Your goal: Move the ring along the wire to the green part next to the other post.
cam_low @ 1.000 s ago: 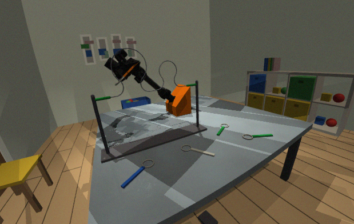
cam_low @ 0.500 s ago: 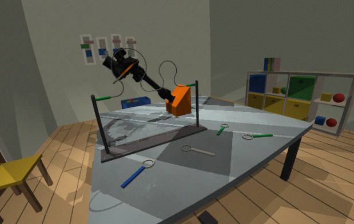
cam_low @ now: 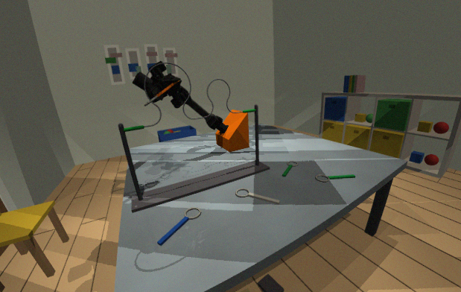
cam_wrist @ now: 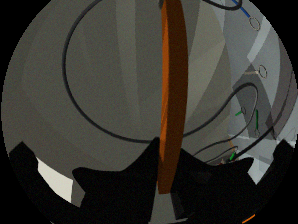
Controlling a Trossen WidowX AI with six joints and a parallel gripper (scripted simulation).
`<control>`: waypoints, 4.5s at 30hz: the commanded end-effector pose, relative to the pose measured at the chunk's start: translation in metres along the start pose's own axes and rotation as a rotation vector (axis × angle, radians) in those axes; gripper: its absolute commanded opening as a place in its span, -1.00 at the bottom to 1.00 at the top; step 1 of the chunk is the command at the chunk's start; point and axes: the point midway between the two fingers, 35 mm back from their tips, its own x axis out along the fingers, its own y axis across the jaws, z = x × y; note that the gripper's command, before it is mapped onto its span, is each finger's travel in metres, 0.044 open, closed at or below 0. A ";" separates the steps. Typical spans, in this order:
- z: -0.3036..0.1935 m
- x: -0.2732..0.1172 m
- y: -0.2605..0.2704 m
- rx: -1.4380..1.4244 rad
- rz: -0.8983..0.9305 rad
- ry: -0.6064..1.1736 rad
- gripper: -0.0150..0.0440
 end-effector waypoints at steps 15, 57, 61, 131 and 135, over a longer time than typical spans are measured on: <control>0.001 -0.001 -0.003 -0.156 -0.075 -0.012 -1.00; 0.006 -0.002 -0.017 -0.509 -0.276 -0.041 -1.00; 0.006 -0.002 -0.019 -0.544 -0.296 -0.045 -1.00; 0.031 -0.011 -0.037 -1.317 -0.665 -0.122 -1.00; 0.033 -0.012 -0.037 -1.362 -0.685 -0.127 -1.00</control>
